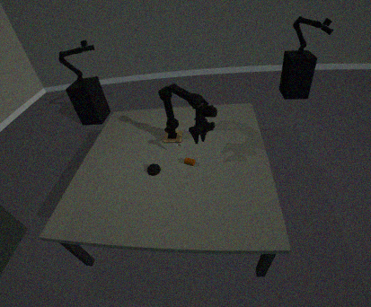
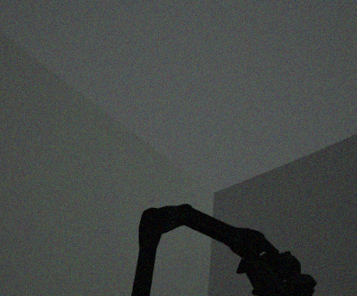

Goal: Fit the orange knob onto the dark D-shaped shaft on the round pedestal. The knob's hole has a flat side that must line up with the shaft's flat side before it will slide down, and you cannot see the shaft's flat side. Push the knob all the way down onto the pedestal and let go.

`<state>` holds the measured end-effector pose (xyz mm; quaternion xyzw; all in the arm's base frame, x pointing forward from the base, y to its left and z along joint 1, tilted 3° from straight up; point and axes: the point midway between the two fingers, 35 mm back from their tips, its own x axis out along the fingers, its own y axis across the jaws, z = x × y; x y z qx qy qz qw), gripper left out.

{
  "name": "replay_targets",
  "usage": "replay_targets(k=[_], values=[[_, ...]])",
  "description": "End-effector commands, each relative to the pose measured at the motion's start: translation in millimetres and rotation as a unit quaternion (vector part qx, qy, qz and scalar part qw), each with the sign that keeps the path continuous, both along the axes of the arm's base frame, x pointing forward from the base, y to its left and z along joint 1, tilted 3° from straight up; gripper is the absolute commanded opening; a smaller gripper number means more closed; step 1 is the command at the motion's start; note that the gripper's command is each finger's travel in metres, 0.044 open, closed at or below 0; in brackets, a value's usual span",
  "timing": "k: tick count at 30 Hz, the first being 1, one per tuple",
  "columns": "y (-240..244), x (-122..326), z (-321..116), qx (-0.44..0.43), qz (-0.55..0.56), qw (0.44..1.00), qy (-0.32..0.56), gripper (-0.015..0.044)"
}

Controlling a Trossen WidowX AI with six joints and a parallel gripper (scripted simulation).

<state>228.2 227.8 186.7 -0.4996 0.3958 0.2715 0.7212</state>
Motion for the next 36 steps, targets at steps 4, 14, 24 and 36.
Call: replay_targets(k=[4,14,24,36], values=[[-34.8,40.9,-41.6,-0.01,0.007,0.985,0.171,0.044],[-57.4,60.1,-59.6,0.024,0.011,0.967,0.254,0.044],[-56.1,61.6,-85.3,0.024,0.011,0.967,0.254,0.044],[-54.8,63.3,-104.6,0.024,0.011,0.967,0.254,0.044]])
